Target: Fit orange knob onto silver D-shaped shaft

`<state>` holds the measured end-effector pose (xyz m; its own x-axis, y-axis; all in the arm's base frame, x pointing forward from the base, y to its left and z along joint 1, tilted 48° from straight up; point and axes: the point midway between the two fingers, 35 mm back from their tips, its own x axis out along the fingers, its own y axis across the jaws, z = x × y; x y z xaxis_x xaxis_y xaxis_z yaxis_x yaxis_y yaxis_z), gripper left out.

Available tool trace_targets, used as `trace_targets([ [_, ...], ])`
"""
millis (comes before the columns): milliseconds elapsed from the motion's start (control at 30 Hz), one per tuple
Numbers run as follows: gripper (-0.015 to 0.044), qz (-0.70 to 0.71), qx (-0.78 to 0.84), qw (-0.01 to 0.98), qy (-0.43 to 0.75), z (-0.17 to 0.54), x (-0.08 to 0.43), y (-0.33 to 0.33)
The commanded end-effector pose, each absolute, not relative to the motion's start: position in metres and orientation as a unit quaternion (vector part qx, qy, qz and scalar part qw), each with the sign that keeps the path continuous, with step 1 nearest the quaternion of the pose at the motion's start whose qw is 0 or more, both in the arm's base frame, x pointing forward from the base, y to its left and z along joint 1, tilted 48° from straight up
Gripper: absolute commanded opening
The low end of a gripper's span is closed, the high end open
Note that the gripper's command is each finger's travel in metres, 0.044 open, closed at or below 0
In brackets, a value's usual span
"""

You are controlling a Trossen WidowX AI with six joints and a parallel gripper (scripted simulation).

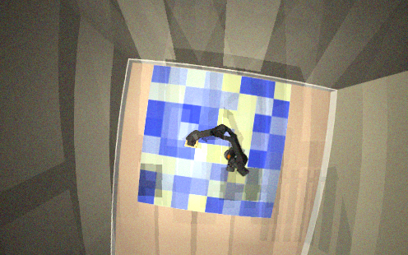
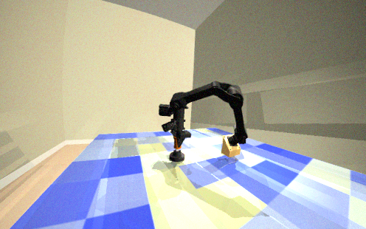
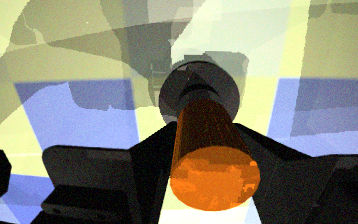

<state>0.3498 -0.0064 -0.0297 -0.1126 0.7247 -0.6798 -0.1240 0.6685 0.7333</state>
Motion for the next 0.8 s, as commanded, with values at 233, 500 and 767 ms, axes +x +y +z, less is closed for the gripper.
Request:
trace_targets([
  [233, 0.0, 0.341, 0.225, 0.627, 0.663, -0.0284, 0.3509, -0.0041],
  [500, 0.0, 0.341, 0.225, 0.627, 0.663, -0.0276, 0.3515, -0.0028],
  [767, 0.0, 0.349, 0.217, 0.63, 0.659, -0.0252, 0.352, -0.007],
])
